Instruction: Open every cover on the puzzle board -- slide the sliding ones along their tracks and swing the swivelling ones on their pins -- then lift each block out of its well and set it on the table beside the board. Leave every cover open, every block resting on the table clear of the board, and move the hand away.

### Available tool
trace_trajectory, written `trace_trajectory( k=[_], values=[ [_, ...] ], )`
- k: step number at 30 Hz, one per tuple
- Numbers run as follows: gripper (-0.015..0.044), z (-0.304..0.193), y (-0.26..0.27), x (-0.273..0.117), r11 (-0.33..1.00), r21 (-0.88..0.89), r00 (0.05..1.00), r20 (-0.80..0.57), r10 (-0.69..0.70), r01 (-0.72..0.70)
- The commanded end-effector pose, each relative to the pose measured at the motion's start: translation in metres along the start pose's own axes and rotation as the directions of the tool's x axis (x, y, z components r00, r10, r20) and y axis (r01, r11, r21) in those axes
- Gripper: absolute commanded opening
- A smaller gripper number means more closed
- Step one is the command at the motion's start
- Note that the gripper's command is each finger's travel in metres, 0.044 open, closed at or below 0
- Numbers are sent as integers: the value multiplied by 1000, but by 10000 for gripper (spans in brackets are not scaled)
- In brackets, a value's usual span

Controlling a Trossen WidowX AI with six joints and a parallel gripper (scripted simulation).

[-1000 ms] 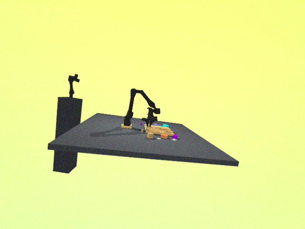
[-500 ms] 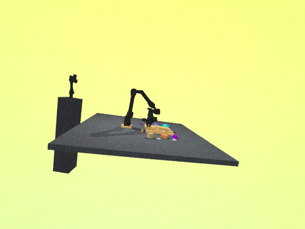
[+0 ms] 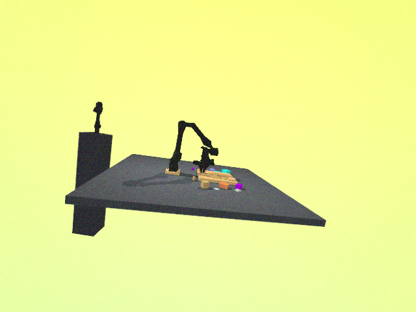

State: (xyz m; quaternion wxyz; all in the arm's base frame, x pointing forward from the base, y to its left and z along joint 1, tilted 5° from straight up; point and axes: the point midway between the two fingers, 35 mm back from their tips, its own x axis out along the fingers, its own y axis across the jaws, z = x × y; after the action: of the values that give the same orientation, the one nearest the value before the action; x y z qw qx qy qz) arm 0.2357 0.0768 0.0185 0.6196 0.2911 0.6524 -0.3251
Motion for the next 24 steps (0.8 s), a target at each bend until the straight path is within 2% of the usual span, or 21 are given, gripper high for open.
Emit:
trace_trajectory(
  k=[1, 24],
  values=[
    [80, 1, 4, -9, 1000, 0, 1000, 4, 12, -12],
    [80, 1, 3, -38, 1000, 1, 1000, 2, 9, -9]
  ],
)
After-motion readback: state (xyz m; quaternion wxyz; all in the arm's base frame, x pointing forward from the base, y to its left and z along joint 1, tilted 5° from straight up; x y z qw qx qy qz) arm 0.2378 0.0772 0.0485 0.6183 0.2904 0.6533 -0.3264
